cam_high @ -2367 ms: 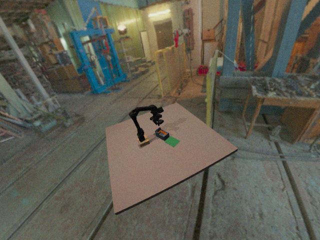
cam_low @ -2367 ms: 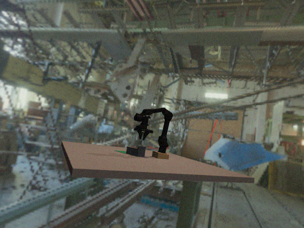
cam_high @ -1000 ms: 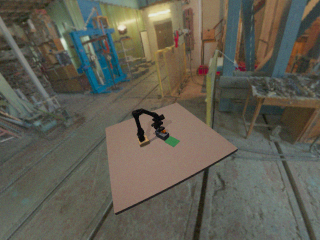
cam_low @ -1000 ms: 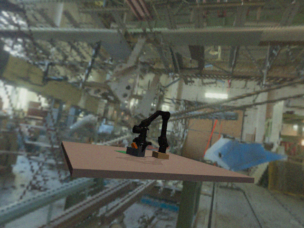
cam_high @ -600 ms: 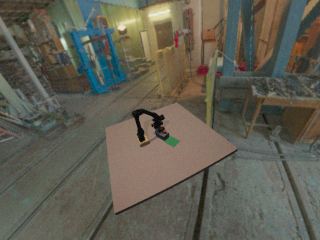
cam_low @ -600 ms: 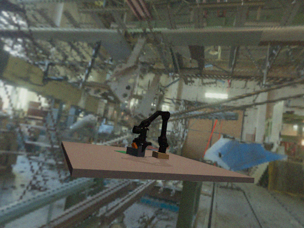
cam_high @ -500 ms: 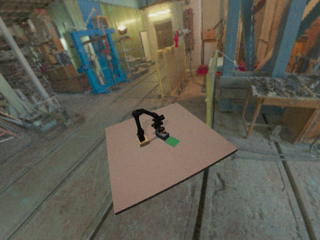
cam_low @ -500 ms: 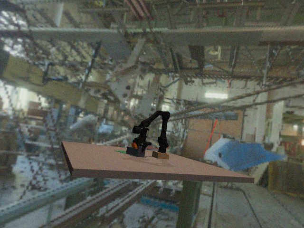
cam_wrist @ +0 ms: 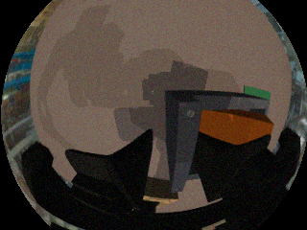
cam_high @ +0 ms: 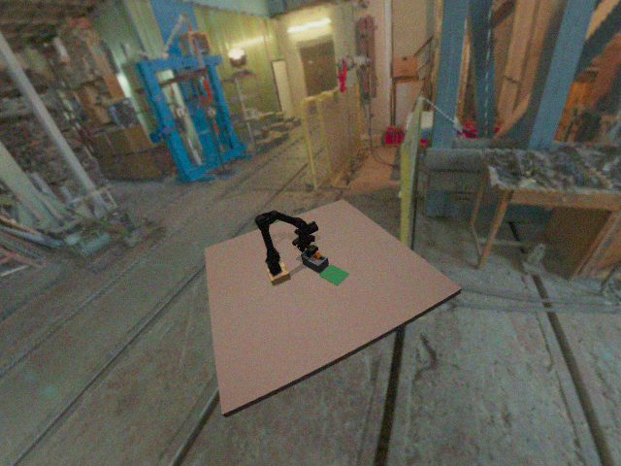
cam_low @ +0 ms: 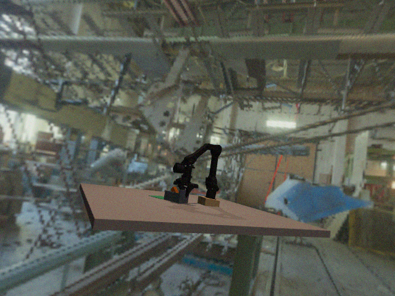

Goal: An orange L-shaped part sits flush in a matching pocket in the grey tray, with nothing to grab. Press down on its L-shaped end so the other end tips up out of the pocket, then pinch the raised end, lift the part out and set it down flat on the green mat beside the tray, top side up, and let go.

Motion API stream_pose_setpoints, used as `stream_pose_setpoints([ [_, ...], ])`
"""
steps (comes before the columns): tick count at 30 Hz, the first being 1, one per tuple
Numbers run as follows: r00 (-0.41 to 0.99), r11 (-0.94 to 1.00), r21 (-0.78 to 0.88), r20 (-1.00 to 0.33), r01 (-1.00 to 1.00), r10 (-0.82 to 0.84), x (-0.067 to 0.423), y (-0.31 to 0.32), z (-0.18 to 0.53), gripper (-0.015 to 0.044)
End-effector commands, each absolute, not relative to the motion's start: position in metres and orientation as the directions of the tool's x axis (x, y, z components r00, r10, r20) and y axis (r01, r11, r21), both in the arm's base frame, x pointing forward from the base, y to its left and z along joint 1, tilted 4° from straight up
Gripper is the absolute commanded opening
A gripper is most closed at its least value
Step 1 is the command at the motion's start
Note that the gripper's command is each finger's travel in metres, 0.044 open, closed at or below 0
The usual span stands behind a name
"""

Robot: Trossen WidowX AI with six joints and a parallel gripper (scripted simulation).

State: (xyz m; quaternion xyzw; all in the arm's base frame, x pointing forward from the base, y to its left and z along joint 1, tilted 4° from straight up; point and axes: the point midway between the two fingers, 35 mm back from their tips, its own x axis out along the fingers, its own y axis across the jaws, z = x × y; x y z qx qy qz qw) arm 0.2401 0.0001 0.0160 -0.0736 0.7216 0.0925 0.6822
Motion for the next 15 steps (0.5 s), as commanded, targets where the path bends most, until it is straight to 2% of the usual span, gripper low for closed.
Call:
stream_pose_setpoints([
  [1, -0.052, 0.973, 0.025, -0.999, -0.23, 0.013, 0.241, 0.003, 0.022, 0.018],
  [5, -0.051, 0.973, 0.025, -0.999, -0.23, 0.013, 0.244, 0.001, 0.034, 0.018],
  [11, -0.051, 0.973, 0.024, -0.999, -0.23, 0.012, 0.25, -0.008, 0.104, 0.018],
  [15, -0.051, 0.973, 0.024, -0.999, -0.23, 0.012, 0.249, -0.01, 0.118, 0.018],
])
